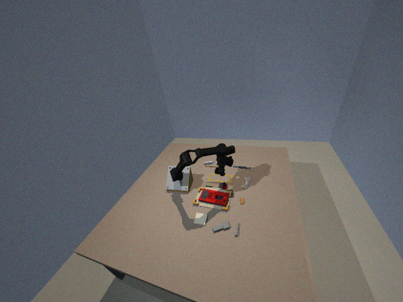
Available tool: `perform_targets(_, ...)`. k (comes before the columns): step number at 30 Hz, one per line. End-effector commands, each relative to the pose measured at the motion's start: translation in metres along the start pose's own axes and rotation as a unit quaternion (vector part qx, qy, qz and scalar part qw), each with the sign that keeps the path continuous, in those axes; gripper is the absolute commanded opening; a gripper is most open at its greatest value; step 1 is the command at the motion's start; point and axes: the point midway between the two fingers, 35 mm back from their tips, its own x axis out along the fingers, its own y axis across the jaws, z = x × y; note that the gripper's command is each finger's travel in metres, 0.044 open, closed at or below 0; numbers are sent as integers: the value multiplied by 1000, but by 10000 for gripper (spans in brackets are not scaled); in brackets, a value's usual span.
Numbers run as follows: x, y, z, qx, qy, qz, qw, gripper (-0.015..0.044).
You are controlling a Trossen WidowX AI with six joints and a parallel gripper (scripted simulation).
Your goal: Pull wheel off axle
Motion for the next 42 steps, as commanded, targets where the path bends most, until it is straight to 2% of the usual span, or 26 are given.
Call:
perform_targets(1, 0, 18, -10, 0, 2, 1, 1000, 0)
perform_targets(13, -3, 59, -38, 2, 3, 0, 1000, 0)
perform_targets(27, 20, 60, -38, 2, 2, 0, 1000, 0)
perform_targets(42, 102, 58, -39, 2, 2, -2, 1000, 0)
